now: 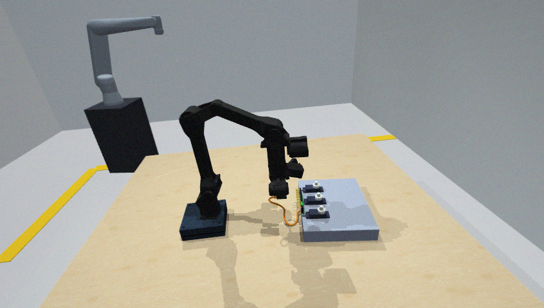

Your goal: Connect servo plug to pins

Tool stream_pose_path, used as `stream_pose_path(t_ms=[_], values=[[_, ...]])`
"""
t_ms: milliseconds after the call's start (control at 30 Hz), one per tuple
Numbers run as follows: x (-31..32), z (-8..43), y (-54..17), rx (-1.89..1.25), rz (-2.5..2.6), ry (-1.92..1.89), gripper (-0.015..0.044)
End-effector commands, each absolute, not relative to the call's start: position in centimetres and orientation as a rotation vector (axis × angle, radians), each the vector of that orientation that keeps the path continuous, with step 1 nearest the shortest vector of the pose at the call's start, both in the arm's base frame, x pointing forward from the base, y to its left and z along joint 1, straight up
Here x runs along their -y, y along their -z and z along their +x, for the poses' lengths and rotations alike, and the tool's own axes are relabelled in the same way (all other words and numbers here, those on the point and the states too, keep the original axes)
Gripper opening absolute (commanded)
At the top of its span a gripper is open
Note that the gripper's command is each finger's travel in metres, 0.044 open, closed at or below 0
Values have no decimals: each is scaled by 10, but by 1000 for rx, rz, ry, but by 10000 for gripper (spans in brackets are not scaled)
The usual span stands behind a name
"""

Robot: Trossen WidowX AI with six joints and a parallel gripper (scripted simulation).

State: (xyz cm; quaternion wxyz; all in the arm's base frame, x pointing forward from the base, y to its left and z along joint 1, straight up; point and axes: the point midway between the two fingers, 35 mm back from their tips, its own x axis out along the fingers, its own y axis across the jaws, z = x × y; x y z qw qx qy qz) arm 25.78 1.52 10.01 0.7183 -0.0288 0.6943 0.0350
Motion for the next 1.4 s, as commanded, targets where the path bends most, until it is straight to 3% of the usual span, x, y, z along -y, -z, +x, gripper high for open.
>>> stream_pose_path(t_ms=[0, 233, 700, 1367], values=[[-15, 256, -89, -1540, -42, -48, 0], [-16, 255, -61, -1541, -30, -37, 0], [-13, 288, -66, -1537, -30, -37, 0], [-16, 292, -65, -1537, -30, -37, 0]])
